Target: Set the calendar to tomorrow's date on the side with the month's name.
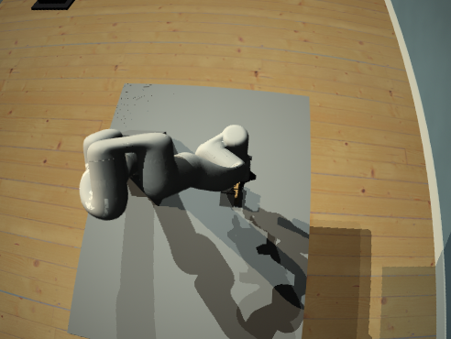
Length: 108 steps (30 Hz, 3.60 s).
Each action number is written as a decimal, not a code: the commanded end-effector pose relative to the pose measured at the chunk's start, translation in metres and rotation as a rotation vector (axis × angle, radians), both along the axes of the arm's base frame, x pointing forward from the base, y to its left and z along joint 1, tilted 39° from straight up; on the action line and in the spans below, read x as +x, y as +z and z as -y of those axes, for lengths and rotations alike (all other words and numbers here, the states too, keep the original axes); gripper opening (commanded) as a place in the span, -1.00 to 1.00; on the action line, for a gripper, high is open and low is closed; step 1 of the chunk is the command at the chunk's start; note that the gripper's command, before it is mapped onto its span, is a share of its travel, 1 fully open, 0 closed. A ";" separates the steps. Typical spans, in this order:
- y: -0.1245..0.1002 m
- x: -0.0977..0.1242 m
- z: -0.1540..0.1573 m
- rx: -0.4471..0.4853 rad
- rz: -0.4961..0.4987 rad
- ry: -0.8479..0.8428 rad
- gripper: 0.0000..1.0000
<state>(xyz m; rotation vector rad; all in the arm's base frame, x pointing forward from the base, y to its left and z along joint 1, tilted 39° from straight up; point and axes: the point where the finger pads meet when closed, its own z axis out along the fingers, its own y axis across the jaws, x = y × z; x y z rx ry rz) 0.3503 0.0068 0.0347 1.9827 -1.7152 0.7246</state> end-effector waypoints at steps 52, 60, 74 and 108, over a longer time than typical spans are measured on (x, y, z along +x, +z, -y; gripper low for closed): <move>-0.025 0.005 0.020 0.002 0.002 0.001 -0.01; -0.032 0.006 0.025 0.002 0.002 0.001 -0.01; -0.039 0.008 0.031 0.002 0.002 0.001 -0.01; -0.040 0.008 0.031 0.002 0.002 0.001 -0.01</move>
